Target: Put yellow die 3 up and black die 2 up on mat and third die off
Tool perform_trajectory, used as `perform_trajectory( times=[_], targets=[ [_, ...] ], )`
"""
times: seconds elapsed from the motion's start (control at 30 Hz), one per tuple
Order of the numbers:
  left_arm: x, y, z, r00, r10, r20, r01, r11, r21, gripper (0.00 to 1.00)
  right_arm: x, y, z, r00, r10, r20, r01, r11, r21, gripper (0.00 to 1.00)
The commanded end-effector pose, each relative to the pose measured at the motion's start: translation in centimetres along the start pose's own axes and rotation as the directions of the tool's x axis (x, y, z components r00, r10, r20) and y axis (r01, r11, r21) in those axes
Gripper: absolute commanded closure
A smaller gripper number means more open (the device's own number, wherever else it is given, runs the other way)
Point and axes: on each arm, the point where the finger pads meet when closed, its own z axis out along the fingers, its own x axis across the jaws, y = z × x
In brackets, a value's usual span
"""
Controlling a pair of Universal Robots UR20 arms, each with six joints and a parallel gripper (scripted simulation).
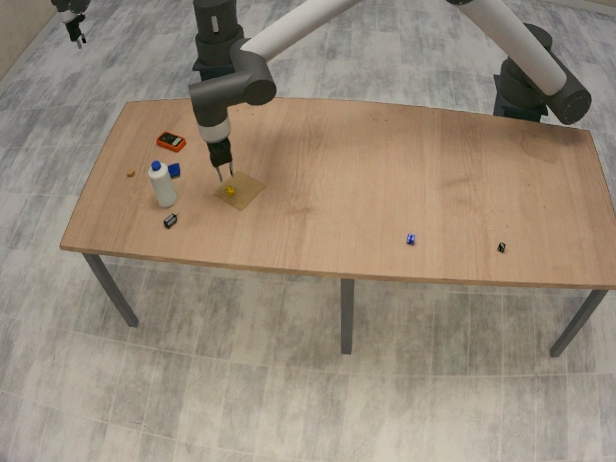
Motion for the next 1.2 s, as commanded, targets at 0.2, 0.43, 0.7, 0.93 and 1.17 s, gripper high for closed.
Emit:
perform_trajectory(
  times=[0.2, 0.43, 0.7, 0.93, 1.17],
  targets=[
    [0.1, 0.0, -0.2, 1.000, 0.000, -0.002, 0.000, 1.000, 0.000, 0.21, 0.0, 0.1, -0.1, 1.000, 0.000, 0.000, 0.000, 1.000, -0.001, 0.00],
    [0.1, 0.0, -0.2, 1.000, 0.000, -0.002, 0.000, 1.000, 0.000, 0.21, 0.0, 0.1, -0.1, 1.000, 0.000, 0.000, 0.000, 1.000, -0.001, 0.00],
    [0.1, 0.0, 0.2, 1.000, -0.001, -0.002, 0.001, 1.000, 0.000, 0.21, 0.0, 0.1, -0.1, 1.000, 0.000, 0.000, 0.000, 1.000, -0.001, 0.00],
    [0.1, 0.0, 0.7, 1.000, -0.001, -0.002, 0.001, 1.000, 0.000, 0.21, 0.0, 0.1, -0.1, 1.000, 0.000, 0.000, 0.000, 1.000, -0.001, 0.00],
    [0.1, 0.0, 1.7, 1.000, -0.001, -0.002, 0.001, 1.000, 0.000, 0.21, 0.0, 0.1, -0.1, 1.000, 0.000, 0.000, 0.000, 1.000, -0.001, 0.00]
  ],
)
